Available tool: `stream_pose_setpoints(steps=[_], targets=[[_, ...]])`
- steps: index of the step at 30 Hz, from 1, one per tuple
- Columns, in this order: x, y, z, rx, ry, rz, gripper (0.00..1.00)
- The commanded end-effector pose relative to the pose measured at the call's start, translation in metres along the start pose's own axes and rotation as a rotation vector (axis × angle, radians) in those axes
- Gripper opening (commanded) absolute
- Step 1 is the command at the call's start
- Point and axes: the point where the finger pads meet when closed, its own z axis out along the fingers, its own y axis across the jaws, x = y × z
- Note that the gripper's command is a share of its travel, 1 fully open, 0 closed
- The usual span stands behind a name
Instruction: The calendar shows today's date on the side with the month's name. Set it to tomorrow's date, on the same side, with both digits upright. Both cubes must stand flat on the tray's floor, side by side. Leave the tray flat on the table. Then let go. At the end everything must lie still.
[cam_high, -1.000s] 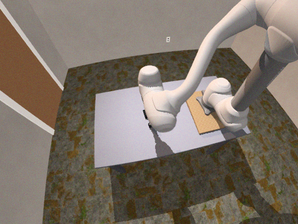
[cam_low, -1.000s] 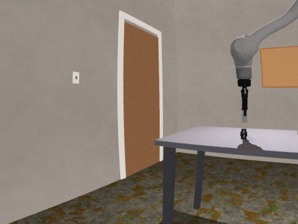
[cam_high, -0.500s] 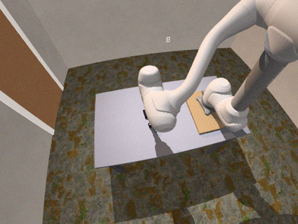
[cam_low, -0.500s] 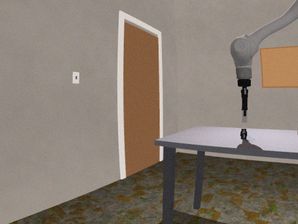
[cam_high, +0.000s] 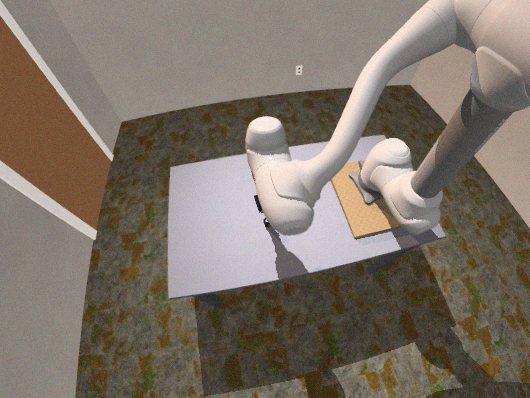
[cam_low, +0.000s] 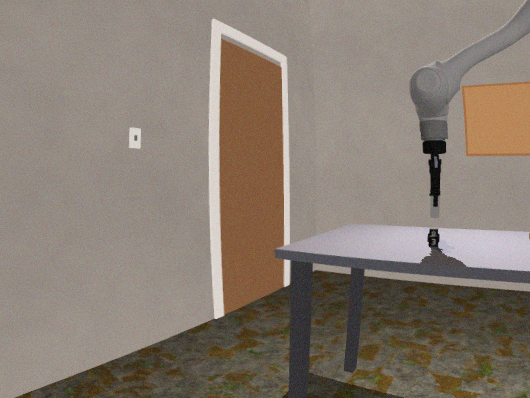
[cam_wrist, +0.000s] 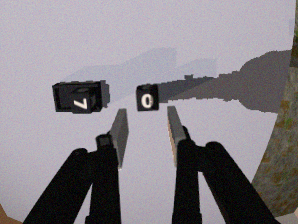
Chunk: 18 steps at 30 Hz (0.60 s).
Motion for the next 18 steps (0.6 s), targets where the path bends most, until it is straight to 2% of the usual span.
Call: stream_pose_setpoints(steps=[1, 18], targets=[[0.0, 0.0, 0.0, 0.0, 0.0, 0.0, 0.28], [0.0, 0.0, 0.014, 0.0, 0.0, 0.0, 0.28]])
